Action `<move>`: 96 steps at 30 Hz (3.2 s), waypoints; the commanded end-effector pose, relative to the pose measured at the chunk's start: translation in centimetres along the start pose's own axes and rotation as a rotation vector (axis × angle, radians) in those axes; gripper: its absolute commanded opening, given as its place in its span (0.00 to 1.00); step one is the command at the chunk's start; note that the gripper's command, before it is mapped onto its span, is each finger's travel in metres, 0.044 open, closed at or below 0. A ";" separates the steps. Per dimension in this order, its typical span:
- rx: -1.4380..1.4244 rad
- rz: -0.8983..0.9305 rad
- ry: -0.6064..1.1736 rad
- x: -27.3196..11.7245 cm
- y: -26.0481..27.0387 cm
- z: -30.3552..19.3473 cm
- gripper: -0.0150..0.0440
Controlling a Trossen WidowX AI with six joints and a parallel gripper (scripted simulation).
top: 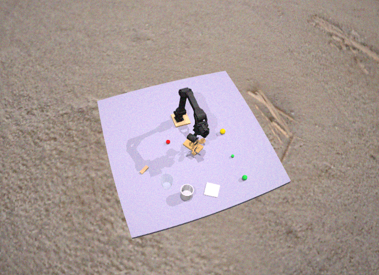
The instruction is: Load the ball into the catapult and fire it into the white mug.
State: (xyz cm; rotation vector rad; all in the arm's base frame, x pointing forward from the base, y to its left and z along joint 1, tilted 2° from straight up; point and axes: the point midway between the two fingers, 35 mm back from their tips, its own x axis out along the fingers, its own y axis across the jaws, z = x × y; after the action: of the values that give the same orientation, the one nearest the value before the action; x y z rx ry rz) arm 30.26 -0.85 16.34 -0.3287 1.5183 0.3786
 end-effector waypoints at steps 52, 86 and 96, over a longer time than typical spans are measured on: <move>0.007 -0.004 0.000 4.3 -0.3 2.9 0.25; 0.007 -0.004 -0.001 8.7 -0.3 4.4 0.25; 0.002 -0.010 -0.011 9.1 -0.4 4.6 0.25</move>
State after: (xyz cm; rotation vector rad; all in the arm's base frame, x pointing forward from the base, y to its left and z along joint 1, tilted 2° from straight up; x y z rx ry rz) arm 34.66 1.14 7.30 -0.3323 1.5068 0.3704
